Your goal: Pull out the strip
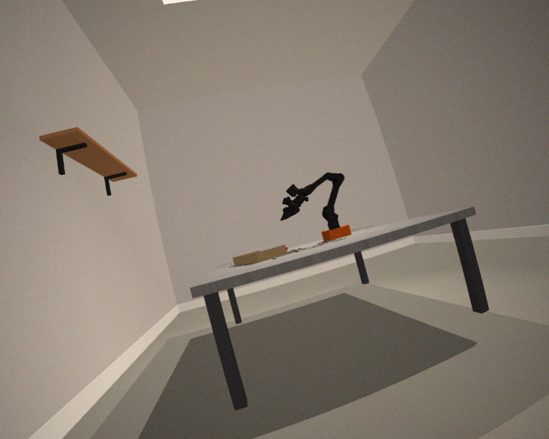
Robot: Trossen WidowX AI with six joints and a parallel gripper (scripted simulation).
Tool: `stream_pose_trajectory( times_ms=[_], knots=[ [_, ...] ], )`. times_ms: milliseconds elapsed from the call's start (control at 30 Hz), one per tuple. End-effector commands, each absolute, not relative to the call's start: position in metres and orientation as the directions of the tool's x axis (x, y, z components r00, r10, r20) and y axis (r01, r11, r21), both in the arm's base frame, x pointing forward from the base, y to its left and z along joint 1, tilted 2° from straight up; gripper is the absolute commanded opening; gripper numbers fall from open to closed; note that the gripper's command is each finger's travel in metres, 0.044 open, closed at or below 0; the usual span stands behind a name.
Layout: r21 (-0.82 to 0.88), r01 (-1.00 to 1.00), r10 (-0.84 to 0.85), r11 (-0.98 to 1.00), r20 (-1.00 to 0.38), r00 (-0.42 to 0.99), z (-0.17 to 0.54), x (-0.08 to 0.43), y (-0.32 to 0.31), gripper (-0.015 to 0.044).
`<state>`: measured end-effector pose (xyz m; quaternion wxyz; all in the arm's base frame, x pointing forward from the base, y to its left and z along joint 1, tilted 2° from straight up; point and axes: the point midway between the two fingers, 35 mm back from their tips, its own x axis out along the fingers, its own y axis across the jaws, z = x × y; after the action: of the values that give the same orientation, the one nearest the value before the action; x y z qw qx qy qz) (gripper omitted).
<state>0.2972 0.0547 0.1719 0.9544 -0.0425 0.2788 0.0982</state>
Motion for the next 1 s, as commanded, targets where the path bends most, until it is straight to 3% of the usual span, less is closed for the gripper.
stream_pose_trajectory(
  times_ms=[0, 133, 300, 633, 867, 967],
  knots=[
    [-0.022, -0.207, 0.161, 0.978, -0.545, 0.823, 0.17, 0.297, 0.055, 0.04],
    [-0.022, -0.207, 0.161, 0.978, -0.545, 0.823, 0.17, 0.297, 0.055, 0.04],
    [-0.06, -0.239, 0.139, 0.969, -0.669, 0.73, 0.159, 0.314, 0.054, 0.0269],
    [-0.079, -0.379, 0.074, 0.922, -0.925, 0.372, 0.112, 0.356, 0.051, 0.0006],
    [-0.005, -0.477, 0.036, 0.879, -0.996, 0.078, 0.068, 0.374, 0.046, 0.0],
    [0.006, -0.485, 0.033, 0.874, -0.998, 0.049, 0.064, 0.375, 0.045, 0.0]
  ],
)
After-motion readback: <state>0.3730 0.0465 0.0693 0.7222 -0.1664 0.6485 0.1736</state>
